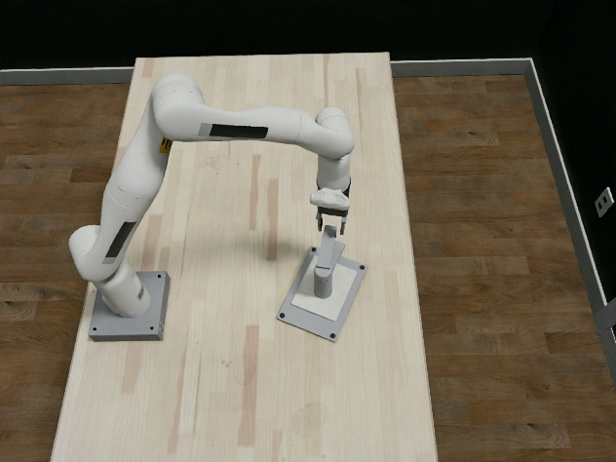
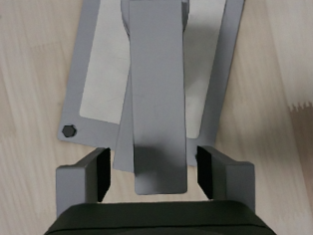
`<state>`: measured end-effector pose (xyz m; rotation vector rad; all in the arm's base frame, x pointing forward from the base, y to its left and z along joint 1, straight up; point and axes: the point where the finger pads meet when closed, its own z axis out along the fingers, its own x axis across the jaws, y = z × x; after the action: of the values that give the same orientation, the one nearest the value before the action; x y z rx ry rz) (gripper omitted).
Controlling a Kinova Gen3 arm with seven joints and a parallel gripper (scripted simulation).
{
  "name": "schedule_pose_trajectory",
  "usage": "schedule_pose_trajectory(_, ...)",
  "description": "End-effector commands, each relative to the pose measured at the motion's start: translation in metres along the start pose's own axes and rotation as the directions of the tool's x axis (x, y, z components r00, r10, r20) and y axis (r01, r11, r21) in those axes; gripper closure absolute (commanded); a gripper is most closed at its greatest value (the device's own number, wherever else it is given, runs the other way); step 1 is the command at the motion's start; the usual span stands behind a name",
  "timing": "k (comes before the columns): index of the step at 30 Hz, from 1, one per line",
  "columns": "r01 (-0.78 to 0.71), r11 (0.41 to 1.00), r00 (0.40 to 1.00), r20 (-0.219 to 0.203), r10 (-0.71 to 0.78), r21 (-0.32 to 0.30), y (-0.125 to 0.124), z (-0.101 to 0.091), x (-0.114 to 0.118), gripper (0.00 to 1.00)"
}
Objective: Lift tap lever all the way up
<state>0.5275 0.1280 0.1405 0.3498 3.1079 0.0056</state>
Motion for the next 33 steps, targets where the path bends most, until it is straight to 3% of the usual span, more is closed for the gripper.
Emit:
schedule_pose_trajectory(1, 0.008, 1.000, 1.000, 0.000, -0.008, -0.001, 0.0000, 0.0026, 0.0000, 0.00)
schedule_pose_trajectory(33, 0.008, 1.000, 1.000, 0.000, -0.008, -0.001, -0.0005, 0.0026, 0.0039, 0.00)
